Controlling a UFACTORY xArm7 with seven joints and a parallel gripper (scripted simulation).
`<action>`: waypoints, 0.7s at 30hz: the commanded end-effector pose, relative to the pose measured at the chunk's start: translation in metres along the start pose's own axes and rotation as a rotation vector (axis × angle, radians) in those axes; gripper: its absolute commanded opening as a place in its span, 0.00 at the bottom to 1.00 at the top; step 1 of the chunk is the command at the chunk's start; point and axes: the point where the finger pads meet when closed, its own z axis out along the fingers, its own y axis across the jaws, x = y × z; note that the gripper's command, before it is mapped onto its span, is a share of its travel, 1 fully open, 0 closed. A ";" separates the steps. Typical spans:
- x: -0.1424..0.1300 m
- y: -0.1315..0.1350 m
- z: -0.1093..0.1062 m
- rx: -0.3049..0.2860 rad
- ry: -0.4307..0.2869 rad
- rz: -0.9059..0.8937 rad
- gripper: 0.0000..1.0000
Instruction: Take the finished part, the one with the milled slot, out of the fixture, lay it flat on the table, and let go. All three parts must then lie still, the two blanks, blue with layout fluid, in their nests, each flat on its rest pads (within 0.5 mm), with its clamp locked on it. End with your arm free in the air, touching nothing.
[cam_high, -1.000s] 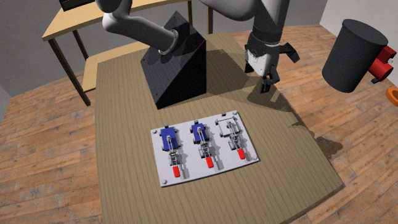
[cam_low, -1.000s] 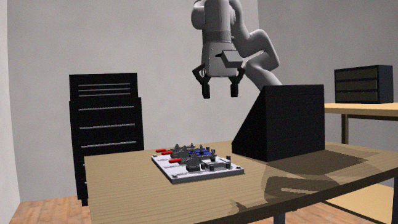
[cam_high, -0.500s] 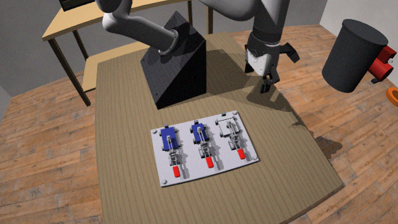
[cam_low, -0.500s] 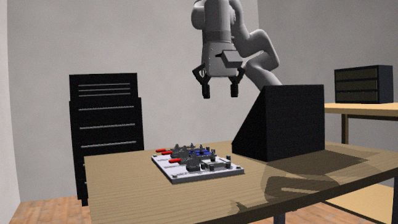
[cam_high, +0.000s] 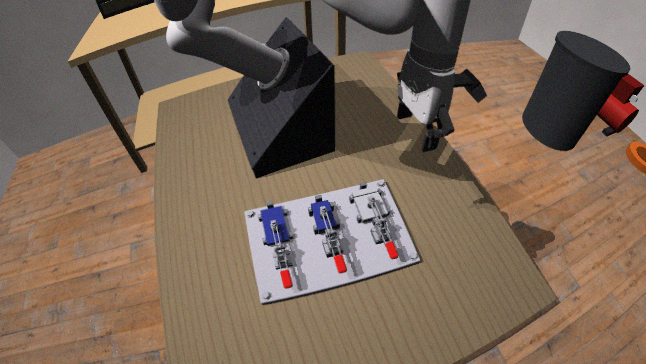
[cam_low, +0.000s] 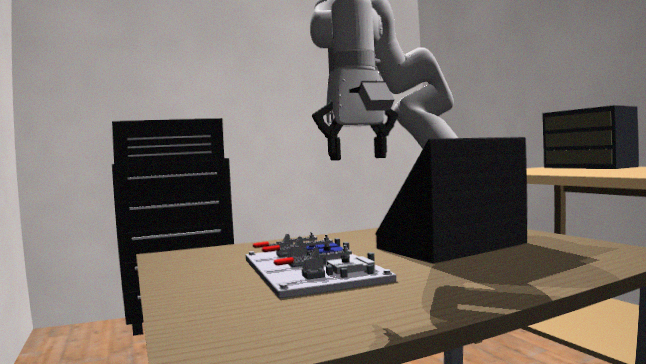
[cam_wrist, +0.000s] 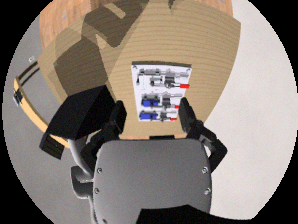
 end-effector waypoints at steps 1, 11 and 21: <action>0.001 0.001 -0.002 -0.003 0.004 0.000 1.00; -0.001 0.000 -0.001 -0.003 0.003 0.052 1.00; -0.014 -0.001 0.007 -0.004 0.000 0.342 1.00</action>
